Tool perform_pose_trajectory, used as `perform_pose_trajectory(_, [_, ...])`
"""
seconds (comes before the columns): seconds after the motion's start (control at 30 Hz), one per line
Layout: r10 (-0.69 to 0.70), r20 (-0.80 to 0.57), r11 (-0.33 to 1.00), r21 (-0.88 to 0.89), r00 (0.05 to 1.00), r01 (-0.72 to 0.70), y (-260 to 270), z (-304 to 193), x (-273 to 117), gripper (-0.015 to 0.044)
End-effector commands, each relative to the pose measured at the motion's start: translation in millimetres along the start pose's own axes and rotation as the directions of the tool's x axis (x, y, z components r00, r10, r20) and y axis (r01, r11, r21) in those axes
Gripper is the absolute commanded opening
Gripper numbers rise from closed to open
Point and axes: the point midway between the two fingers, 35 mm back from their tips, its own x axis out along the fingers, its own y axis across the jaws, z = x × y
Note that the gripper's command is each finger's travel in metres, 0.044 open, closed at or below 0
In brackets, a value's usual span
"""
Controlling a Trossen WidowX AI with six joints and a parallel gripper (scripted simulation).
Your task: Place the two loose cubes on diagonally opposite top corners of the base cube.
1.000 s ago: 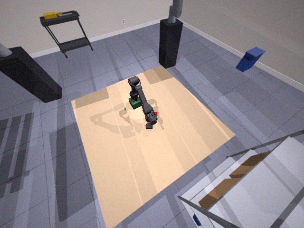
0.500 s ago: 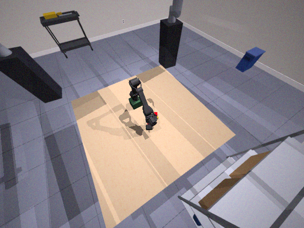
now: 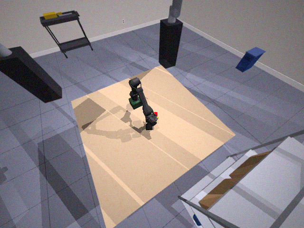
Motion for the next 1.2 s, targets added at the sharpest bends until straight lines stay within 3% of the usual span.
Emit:
perform_pose_trajectory(0.0, [-0.007,0.000,1.000,-0.001,1.000,0.007,-2.8,0.5,-7.0,0.0105])
perform_pose_trajectory(1.17, [-0.002,-0.002,1.000,-0.006,1.000,0.002,-0.6,0.3,-100.5,0.0105])
